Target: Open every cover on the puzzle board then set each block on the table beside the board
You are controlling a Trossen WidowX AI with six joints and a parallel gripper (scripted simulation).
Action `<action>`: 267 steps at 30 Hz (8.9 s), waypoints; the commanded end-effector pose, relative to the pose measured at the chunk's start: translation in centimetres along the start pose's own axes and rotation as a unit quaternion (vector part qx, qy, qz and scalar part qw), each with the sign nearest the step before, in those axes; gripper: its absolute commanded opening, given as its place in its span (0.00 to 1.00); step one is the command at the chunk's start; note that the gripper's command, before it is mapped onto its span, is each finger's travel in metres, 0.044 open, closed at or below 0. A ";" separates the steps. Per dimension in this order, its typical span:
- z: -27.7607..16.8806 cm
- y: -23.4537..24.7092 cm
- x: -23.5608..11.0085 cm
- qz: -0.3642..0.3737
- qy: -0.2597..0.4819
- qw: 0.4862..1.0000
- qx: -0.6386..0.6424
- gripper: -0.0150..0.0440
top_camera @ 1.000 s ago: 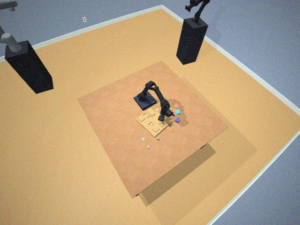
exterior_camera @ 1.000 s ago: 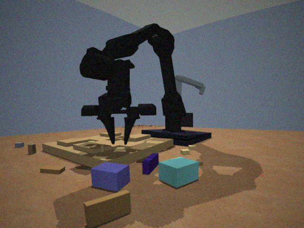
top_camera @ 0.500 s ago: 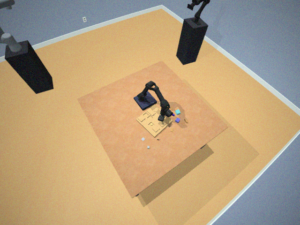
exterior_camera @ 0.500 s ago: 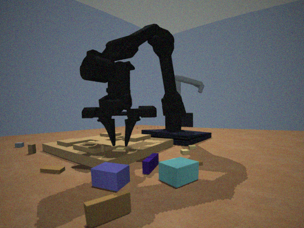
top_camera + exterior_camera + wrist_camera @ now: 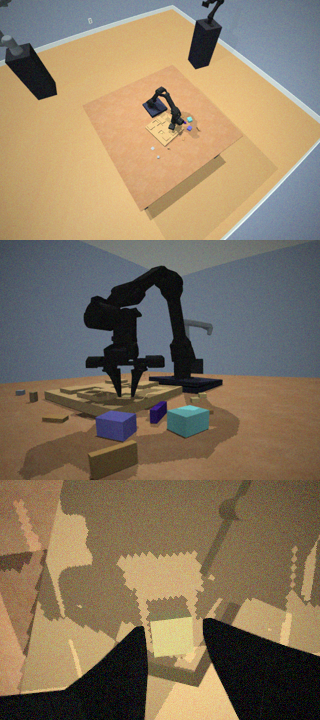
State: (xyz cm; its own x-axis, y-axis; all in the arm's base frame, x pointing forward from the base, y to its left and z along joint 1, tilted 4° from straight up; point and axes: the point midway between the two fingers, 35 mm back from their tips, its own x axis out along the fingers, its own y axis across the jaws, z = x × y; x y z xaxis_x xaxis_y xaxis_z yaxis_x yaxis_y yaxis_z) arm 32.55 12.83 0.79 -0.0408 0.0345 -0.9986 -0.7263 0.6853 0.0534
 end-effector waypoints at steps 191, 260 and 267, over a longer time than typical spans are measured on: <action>-22.6 -23.7 -6.0 -0.007 0.012 1.000 0.002 0.39; -22.7 -23.6 -2.4 -0.009 0.011 1.000 0.003 1.00; -22.6 -23.5 -4.7 -0.008 0.011 1.000 0.003 1.00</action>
State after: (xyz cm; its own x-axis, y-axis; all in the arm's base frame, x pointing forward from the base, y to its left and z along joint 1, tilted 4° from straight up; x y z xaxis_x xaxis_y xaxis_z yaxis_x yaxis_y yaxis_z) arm 34.12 -19.83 3.15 -0.0519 0.0140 -0.9986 -0.7222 0.6901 0.0472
